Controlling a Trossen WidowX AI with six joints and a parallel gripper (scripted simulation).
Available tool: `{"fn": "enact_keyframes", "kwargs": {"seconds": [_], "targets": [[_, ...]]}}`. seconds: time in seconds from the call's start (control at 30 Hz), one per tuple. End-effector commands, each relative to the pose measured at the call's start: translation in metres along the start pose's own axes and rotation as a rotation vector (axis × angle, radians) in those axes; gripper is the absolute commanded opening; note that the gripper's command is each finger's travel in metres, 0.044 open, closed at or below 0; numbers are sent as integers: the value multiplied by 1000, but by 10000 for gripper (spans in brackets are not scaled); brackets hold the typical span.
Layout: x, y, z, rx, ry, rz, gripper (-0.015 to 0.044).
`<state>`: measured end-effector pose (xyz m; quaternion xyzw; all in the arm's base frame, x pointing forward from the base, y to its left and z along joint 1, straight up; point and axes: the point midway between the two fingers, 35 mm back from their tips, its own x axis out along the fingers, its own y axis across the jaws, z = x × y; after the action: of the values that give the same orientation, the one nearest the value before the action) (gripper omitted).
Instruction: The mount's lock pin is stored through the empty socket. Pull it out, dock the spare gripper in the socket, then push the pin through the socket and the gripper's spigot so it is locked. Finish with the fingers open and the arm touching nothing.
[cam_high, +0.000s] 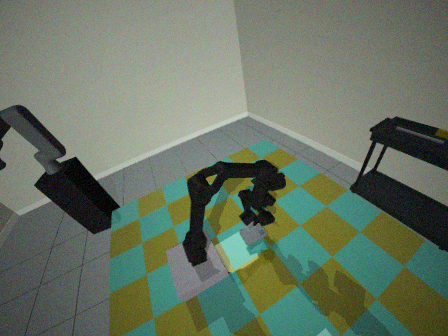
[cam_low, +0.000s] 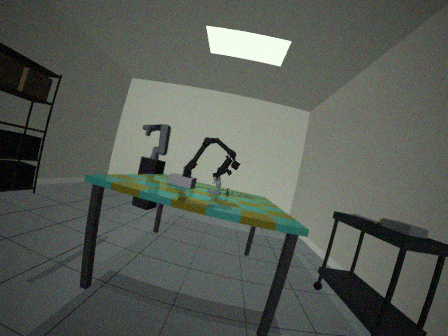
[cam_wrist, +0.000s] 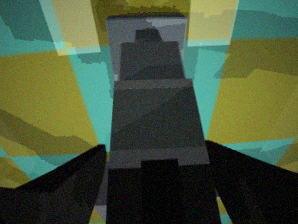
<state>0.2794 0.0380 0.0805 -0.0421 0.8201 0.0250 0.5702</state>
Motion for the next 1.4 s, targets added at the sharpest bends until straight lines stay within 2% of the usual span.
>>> {"fn": "enact_keyframes", "kwargs": {"seconds": [0.0, 0.07, 0.77, 1.37], "targets": [[0, 0, 0, 0, 0, -1, 394], [0, 0, 0, 0, 0, -1, 440], [-31, -1, -35, -1, 14, -2, 440], [-55, -2, -63, -1, -112, 3, 440]]}}
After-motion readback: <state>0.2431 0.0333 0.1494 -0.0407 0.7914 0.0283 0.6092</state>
